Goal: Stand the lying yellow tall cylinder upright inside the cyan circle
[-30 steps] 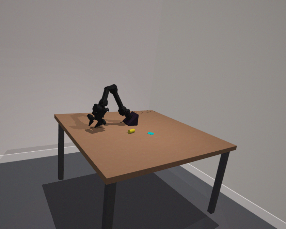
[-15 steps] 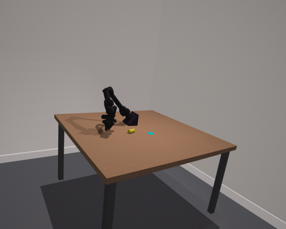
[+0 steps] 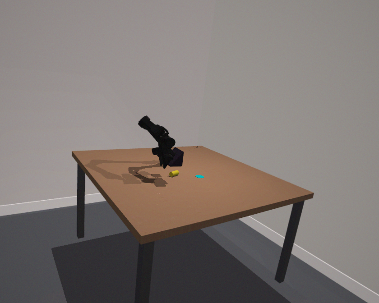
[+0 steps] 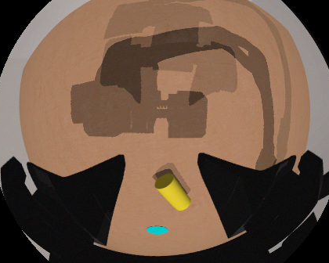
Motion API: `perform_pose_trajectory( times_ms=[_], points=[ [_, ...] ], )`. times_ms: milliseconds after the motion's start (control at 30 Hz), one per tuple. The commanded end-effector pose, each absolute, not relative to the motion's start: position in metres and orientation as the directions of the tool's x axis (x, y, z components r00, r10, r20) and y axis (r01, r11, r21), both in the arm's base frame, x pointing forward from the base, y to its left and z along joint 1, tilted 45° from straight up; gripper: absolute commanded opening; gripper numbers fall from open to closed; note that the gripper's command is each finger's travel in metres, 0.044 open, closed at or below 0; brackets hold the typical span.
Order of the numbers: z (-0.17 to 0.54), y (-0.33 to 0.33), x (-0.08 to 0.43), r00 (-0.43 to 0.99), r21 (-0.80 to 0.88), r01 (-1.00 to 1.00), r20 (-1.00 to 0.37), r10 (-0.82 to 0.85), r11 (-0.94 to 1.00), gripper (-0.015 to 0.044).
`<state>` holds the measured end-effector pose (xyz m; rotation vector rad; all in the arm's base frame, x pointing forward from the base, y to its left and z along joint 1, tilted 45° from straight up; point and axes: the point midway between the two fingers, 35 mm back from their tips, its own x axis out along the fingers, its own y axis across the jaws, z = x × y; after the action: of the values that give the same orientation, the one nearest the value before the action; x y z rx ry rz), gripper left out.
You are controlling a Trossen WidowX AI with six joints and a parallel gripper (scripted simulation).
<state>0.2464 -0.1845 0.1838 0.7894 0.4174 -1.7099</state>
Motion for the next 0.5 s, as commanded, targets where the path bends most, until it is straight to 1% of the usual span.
perform_pose_trajectory(
  times_ms=[0, 233, 467],
  points=[
    [0.177, -0.153, 0.260, -0.127, -0.011, 0.985, -0.713, -0.690, -0.170, 0.0309],
    [0.169, -0.099, 0.270, -0.159, -0.245, 0.969, -0.713, -0.683, 0.031, 0.0309],
    [0.167, -0.095, 0.271, -0.162, -0.267, 0.962, -0.711, -0.684, 0.050, 0.0309]
  ],
)
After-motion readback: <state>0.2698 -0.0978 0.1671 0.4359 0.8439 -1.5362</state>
